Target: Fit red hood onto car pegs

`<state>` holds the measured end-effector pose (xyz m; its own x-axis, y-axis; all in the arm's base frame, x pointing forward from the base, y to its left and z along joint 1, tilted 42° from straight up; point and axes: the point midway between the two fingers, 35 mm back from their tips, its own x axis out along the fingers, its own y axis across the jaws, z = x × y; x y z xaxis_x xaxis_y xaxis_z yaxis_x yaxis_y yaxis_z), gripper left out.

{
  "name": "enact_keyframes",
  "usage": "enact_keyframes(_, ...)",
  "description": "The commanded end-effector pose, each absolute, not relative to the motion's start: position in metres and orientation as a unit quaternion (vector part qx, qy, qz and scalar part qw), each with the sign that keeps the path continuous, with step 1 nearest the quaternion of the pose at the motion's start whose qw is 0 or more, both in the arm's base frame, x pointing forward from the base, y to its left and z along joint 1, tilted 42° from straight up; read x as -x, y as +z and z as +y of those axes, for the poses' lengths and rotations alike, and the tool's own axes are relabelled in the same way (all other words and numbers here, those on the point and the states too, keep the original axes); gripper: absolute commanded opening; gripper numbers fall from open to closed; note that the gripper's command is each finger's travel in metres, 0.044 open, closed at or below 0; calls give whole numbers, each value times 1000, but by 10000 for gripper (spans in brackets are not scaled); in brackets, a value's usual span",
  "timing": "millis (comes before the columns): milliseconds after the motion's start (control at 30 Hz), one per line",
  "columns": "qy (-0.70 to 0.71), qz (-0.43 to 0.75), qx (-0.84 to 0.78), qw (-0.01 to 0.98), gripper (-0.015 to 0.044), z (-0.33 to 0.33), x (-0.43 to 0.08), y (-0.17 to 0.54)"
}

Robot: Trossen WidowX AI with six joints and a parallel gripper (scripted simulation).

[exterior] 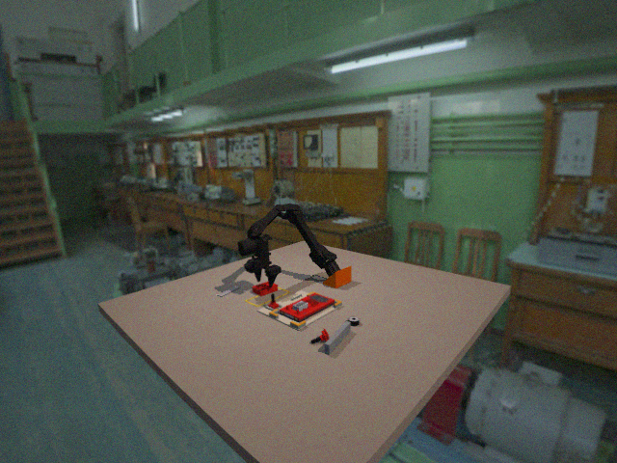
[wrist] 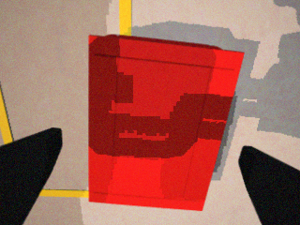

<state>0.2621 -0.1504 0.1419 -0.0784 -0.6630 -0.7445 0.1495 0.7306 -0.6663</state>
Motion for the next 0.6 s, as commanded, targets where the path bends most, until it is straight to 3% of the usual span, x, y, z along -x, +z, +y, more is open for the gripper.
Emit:
enact_keyframes(0, -313, 664, 196, 651, 440, -153, -261, 140)
enact_keyframes(567, -313, 663, 196, 651, 440, -158, -261, 135)
